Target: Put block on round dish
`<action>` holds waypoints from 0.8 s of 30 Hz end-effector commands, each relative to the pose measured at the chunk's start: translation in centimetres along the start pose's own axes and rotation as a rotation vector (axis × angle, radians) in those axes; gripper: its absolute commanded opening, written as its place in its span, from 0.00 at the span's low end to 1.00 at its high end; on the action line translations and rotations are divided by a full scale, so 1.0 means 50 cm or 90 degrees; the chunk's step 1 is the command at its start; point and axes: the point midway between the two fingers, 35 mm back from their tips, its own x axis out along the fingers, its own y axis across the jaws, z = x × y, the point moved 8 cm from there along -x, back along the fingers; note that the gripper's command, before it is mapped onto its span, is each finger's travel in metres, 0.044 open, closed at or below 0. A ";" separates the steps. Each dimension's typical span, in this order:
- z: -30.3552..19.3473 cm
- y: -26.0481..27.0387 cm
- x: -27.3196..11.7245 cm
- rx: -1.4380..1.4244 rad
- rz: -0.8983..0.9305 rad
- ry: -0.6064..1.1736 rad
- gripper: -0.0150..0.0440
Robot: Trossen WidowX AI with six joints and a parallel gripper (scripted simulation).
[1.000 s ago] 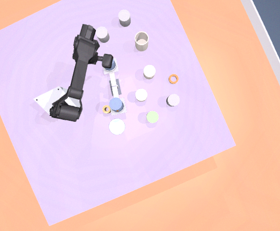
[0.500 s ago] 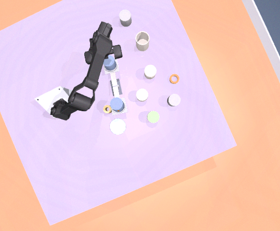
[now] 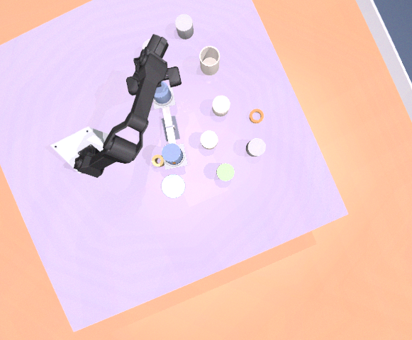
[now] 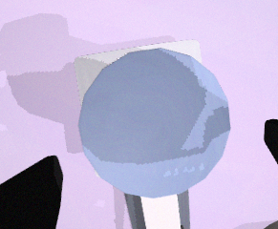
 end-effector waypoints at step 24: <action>-0.002 0.001 0.090 -0.004 0.001 0.006 1.00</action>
